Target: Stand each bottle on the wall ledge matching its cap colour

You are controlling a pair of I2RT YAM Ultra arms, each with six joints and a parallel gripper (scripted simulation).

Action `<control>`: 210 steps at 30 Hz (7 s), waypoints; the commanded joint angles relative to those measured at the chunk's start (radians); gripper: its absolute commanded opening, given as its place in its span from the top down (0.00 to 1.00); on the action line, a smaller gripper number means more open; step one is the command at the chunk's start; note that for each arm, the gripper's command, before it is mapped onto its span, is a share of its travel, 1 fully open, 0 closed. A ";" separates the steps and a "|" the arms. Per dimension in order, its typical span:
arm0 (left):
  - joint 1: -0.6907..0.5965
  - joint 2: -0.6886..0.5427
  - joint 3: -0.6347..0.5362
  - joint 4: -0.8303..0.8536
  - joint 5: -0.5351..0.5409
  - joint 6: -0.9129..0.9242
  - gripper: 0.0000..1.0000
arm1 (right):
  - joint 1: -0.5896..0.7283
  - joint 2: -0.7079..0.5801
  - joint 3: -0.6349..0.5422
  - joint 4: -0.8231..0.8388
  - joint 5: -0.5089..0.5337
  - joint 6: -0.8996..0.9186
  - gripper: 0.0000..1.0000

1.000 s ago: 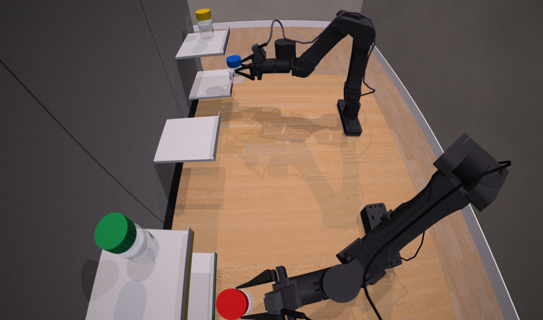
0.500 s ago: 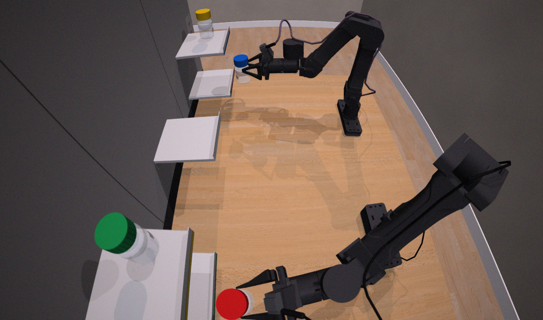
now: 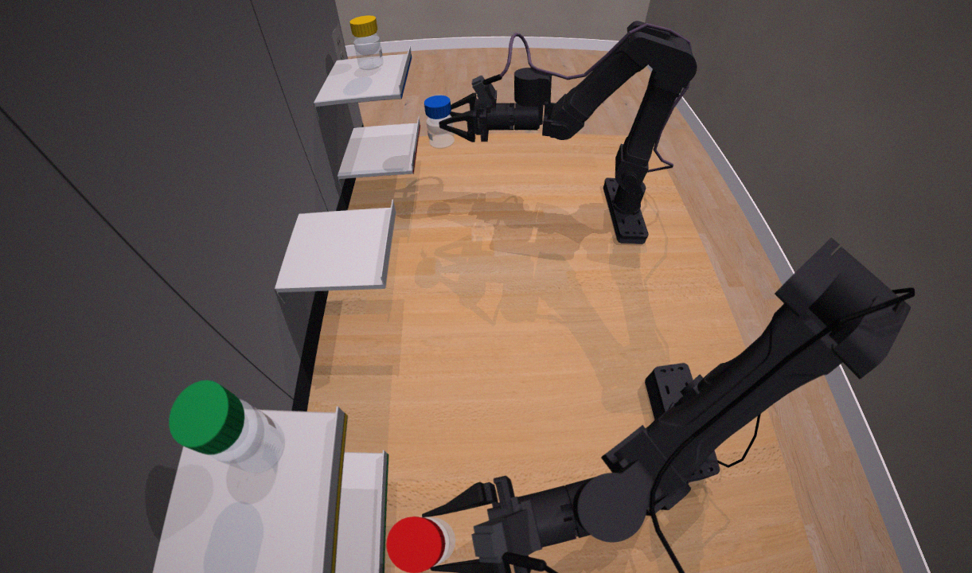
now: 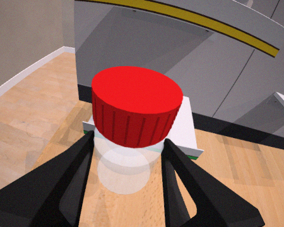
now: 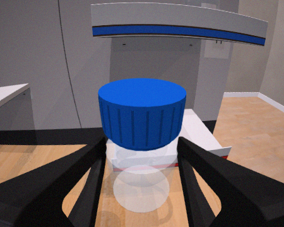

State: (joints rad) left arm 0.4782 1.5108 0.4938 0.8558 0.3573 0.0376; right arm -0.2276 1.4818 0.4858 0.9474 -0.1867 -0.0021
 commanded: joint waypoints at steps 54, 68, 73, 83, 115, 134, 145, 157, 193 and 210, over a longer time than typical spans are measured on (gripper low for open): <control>-1.121 0.066 0.641 -0.562 -1.133 -0.254 0.50 | 0.048 -0.140 0.739 -0.837 0.025 -0.018 0.51; -1.320 0.198 0.764 -0.657 -1.318 -0.266 0.50 | 0.047 -0.148 0.713 -0.807 0.025 -0.017 0.51; -1.335 0.198 0.769 -0.647 -1.307 -0.267 0.50 | 0.047 -0.148 0.713 -0.807 0.025 -0.017 0.51; -1.288 0.108 0.626 -0.462 -1.019 -0.127 0.50 | 0.047 -0.148 0.713 -0.807 0.025 -0.017 0.51; -1.183 0.025 0.507 -0.386 -0.775 -0.065 0.50 | 0.049 -0.165 0.759 -0.860 0.033 -0.016 0.51; -1.164 0.072 0.554 -0.375 -0.744 -0.062 0.50 | 0.061 -0.087 0.821 -0.809 0.053 -0.018 0.51; -1.113 0.240 0.726 -0.350 -0.695 -0.061 0.50 | 0.083 0.065 0.942 -0.759 0.073 -0.020 0.51; -1.098 0.314 0.815 -0.355 -0.688 -0.063 0.50 | 0.091 0.143 1.018 -0.755 0.072 -0.020 0.51; -1.094 0.380 0.705 -0.195 -0.686 -0.057 0.50 | 0.090 0.152 0.858 -0.588 0.071 -0.013 0.51; -1.096 0.401 0.685 -0.156 -0.687 -0.057 0.50 | 0.090 0.156 0.822 -0.552 0.070 -0.012 0.51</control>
State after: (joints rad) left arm -0.6231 1.9198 1.1797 0.6498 -0.3367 -0.0273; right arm -0.1467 1.6505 1.2987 0.3420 -0.1211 -0.0139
